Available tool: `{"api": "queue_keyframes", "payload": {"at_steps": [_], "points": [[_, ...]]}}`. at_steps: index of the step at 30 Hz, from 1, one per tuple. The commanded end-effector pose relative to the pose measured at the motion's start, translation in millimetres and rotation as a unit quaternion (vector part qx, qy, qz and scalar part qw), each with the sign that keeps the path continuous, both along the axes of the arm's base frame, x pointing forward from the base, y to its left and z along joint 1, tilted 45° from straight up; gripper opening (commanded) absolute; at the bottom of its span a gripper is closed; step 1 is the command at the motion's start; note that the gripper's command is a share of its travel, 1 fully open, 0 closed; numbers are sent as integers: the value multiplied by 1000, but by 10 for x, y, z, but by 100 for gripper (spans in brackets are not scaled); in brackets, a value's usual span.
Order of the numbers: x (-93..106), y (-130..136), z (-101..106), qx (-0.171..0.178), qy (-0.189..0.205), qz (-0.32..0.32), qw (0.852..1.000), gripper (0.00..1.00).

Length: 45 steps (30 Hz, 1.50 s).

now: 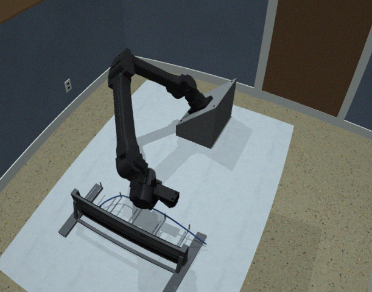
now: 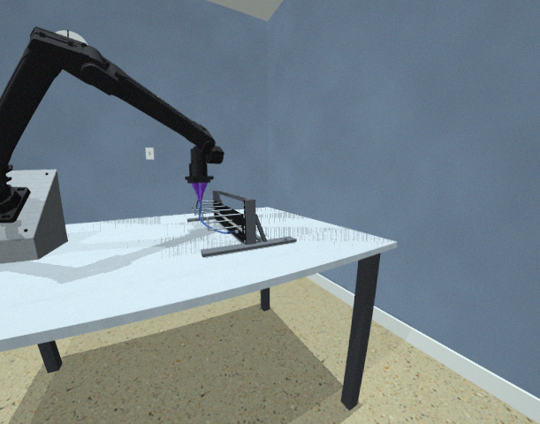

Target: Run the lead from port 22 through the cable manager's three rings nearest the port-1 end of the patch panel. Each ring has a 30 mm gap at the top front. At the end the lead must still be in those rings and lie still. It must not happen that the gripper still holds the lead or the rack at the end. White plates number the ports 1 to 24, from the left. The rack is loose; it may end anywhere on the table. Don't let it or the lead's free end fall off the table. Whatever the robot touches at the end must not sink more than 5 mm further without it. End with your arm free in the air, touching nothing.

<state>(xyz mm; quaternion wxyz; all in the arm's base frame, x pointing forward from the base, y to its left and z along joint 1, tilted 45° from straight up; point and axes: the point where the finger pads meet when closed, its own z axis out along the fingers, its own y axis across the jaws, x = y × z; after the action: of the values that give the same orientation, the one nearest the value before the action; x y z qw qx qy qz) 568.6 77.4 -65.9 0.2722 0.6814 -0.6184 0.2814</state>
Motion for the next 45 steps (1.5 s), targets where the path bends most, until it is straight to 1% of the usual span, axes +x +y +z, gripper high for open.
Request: {"api": "queue_keyframes", "payload": {"at_steps": [1,4,7,10,12,16,17,20,23,28,31,34,37,42,45], "points": [[235,141,59,17,-26,8,999,0],[239,93,35,17,-26,6,1000,0],[176,53,27,15,-21,6,1000,0],[82,-45,-74,11,-9,2,1000,0],[72,-78,-126,9,-6,2,1000,0],[81,-90,-121,9,-8,2,1000,0],[112,29,-1,13,-19,12,1000,0],[104,-142,-106,10,-12,0,1000,0],[82,-177,-195,8,-7,0,1000,0],[106,-158,-167,9,-13,5,1000,0],[102,-240,-220,8,-10,0,1000,0],[116,-237,-189,9,-13,1,1000,0],[95,-272,-272,8,-8,0,1000,0],[116,-271,-251,9,-13,3,1000,0],[109,-318,-292,8,-10,0,1000,0]]}}
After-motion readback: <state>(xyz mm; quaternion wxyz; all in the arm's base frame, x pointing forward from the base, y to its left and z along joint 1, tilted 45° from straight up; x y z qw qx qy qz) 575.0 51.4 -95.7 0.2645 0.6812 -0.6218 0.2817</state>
